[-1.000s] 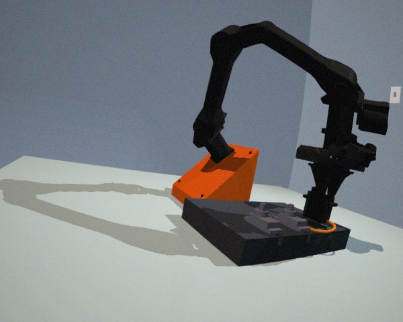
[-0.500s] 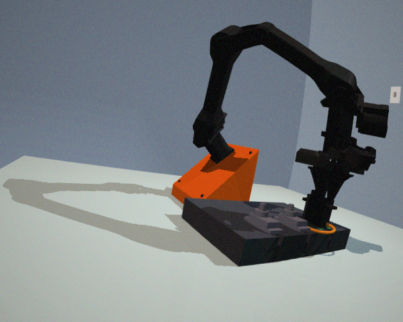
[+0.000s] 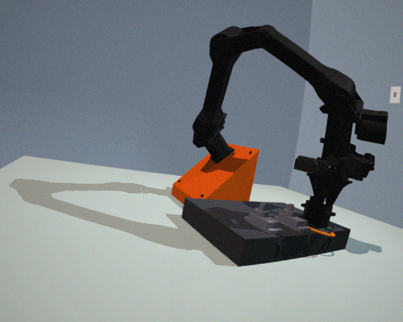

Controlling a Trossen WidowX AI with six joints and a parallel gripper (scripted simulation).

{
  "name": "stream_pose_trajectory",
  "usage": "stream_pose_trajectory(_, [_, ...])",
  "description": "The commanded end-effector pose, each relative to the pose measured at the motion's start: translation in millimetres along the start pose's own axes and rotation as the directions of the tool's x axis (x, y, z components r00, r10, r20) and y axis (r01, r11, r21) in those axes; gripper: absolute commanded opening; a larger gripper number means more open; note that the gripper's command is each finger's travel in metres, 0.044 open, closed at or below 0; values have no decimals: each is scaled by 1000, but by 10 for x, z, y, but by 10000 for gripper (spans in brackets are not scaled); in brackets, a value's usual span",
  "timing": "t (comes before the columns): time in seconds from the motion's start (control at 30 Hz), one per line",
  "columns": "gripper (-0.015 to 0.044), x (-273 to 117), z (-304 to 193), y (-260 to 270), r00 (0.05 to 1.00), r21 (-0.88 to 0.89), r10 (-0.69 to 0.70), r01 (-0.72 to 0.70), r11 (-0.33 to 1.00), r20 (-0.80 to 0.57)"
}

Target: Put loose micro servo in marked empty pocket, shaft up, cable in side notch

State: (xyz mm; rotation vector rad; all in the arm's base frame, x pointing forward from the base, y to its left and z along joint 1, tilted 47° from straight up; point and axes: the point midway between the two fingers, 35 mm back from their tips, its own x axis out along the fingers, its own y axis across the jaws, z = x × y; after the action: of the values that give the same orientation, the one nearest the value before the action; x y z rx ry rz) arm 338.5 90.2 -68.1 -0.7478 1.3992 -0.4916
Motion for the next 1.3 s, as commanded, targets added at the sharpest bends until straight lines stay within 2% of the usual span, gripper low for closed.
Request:
stream_pose_trajectory(0.0, [0,38,-2,-5,1000,-6,-4,4,1000,1])
stream_pose_trajectory(0.93, [0,308,-3,-8,1000,-6,-5,5,1000,1])
stream_pose_trajectory(1.17, [184,290,-6,-5,1000,-6,-5,5,1000,1])
stream_pose_trajectory(1.27, [187,218,-3,-2,1000,-6,-4,4,1000,2])
